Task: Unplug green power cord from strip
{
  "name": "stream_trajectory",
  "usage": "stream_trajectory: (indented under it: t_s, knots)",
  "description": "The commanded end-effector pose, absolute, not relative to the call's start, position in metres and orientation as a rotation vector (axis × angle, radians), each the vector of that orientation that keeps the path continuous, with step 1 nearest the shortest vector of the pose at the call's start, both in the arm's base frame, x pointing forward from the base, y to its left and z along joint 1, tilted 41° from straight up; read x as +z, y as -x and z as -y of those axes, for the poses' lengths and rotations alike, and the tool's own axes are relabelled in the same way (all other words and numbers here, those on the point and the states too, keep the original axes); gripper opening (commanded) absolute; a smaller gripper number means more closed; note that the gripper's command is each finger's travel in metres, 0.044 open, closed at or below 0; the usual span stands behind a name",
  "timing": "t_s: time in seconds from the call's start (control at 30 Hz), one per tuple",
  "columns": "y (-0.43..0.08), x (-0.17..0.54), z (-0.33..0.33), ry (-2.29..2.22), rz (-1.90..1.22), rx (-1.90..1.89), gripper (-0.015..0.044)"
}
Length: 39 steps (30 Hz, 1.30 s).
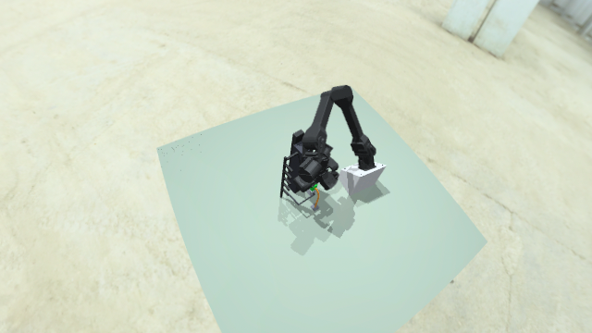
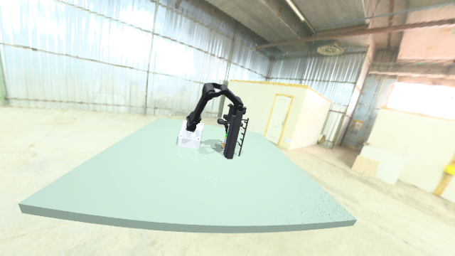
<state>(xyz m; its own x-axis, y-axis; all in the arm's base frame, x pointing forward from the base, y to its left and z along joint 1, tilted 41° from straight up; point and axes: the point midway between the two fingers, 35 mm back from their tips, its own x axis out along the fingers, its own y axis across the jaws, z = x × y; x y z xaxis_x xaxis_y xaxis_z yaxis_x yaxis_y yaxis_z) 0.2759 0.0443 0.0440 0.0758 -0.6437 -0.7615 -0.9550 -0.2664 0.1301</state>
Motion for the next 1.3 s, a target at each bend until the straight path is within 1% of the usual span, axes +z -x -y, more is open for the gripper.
stream_trajectory:
  t_s: [0.0, 0.97, 1.27]
  knots:
    - [-0.276, 0.042, -0.048, 1.955, -1.578, 1.033, 0.0000]
    - [-0.262, 0.015, -0.085, 1.955, -1.575, 1.041, 0.0000]
    - [-0.265, 0.018, -0.076, 1.959, -1.581, 1.037, 0.0236]
